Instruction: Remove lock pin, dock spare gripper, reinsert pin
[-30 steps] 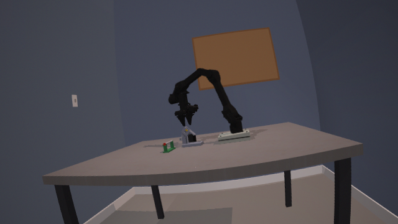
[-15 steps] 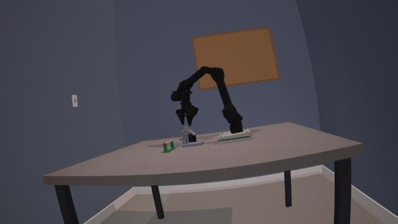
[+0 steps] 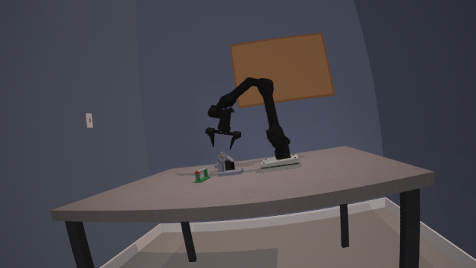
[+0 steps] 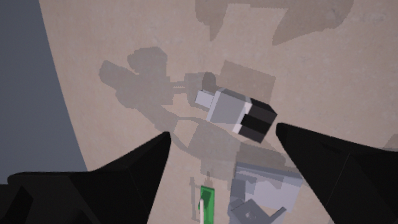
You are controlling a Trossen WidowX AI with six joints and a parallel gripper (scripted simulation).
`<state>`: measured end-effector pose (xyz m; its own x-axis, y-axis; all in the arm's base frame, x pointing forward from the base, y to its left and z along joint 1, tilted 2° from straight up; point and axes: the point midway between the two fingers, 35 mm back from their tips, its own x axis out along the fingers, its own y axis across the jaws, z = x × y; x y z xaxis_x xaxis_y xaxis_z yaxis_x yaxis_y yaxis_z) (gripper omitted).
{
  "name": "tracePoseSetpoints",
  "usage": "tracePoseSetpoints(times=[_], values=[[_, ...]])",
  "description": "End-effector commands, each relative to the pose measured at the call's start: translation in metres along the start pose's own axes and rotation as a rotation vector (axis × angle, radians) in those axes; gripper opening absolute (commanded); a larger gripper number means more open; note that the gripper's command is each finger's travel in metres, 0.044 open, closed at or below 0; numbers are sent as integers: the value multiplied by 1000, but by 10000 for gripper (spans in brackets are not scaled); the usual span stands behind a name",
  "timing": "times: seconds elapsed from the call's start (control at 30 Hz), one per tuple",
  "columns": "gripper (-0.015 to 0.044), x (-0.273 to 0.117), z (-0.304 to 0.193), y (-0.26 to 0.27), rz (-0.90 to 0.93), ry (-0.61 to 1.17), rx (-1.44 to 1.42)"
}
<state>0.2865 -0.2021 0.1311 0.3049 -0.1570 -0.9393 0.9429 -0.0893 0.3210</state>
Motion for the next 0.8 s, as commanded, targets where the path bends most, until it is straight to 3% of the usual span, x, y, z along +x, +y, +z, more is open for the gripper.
tracePoseSetpoints(times=[0.0, 0.17, 0.77], values=[[440, -17, -1, 3, 139, -131, -846], [440, -20, -1, 3, 147, -186, -1109], [440, -17, -3, 5, 147, -188, -1116]])
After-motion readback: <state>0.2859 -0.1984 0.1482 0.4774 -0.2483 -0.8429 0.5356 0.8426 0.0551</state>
